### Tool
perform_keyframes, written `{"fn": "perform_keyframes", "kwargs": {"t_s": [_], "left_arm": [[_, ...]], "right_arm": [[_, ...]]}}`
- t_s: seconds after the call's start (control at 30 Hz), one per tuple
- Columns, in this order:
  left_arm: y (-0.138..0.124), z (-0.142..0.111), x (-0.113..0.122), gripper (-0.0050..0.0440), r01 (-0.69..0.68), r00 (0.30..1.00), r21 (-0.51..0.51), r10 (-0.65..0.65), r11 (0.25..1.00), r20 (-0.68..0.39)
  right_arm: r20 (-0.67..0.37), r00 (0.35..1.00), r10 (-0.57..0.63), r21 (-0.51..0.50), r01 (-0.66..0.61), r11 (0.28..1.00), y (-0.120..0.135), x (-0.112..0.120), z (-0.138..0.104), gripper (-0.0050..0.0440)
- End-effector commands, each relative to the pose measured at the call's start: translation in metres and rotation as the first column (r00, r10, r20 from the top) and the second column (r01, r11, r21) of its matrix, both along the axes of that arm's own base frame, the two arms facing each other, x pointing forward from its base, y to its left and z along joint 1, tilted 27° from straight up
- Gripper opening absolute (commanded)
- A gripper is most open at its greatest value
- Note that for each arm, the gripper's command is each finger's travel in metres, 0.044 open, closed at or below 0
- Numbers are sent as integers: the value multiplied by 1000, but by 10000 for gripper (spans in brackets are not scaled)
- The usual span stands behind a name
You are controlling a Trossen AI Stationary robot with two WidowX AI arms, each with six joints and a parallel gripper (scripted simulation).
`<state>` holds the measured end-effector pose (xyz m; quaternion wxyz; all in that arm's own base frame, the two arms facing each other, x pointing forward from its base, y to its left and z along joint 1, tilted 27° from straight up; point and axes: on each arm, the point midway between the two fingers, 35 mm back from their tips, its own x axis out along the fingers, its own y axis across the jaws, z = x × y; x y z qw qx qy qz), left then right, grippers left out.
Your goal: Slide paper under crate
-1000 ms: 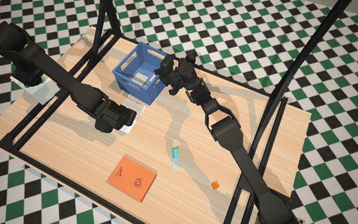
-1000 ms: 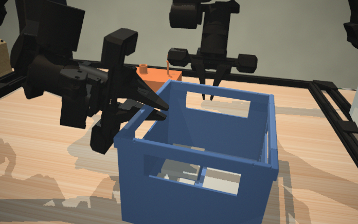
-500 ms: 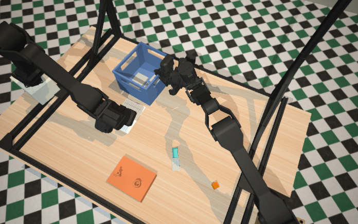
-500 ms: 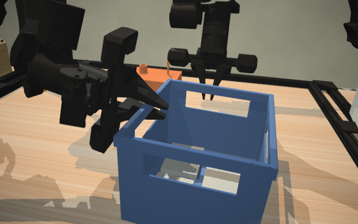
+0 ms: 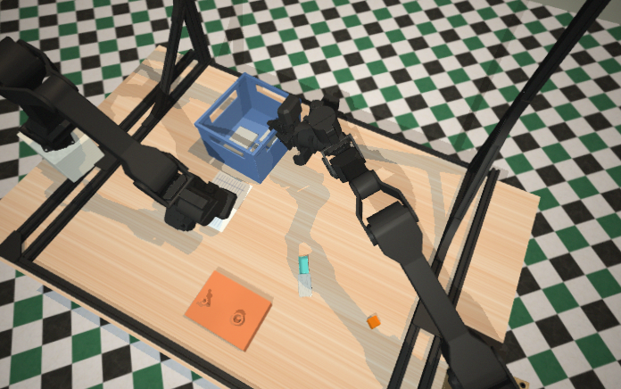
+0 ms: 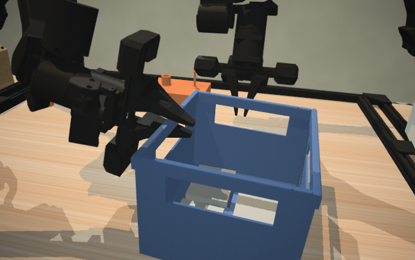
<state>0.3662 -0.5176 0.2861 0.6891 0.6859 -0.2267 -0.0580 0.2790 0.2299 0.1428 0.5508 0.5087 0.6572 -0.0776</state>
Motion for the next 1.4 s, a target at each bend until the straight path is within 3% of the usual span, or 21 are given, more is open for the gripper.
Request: {"fn": "perform_keyframes", "kwargs": {"t_s": [0.0,1.37], "left_arm": [[5,39,-13,0,8,999,-51,-6,999,43],[6,45,-16,0,13,999,-61,-11,998,38]], "right_arm": [[-5,1000,1,2,-1,1000,0,-1,0,60],[-5,1000,1,2,-1,1000,0,-1,0,60]]}}
